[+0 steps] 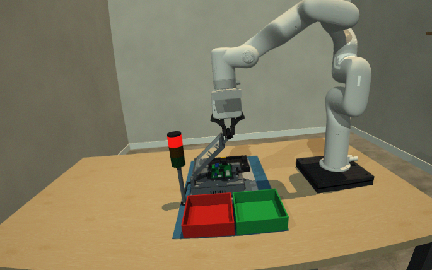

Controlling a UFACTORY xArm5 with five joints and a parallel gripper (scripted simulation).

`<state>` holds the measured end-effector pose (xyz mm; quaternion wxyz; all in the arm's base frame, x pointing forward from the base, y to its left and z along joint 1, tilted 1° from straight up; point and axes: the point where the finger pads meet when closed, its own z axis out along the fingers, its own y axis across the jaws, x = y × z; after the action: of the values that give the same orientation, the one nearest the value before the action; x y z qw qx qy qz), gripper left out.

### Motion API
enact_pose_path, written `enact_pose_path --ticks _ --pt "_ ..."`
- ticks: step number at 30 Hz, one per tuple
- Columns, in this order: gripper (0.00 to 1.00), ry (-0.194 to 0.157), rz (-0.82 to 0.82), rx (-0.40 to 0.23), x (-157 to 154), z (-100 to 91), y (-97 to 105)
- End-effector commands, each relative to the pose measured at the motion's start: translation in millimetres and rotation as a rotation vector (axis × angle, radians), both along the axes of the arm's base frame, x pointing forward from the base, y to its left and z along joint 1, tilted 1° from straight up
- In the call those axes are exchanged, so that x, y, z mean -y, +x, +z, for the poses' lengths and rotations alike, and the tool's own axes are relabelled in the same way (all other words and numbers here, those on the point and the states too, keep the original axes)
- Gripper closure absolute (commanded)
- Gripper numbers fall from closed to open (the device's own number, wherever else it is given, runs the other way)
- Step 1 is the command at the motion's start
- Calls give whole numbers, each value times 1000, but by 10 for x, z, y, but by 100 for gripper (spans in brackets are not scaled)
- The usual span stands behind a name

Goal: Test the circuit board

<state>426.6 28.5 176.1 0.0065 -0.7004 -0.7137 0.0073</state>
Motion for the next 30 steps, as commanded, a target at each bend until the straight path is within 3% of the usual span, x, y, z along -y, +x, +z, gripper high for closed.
enact_pose_path --ticks 1,12,24,30 --pt "100 0 0 4 -1 18 14" --pt "100 0 0 4 -3 137 130" --pt "100 0 0 4 -9 379 440" --pt "100 0 0 4 -10 415 500"
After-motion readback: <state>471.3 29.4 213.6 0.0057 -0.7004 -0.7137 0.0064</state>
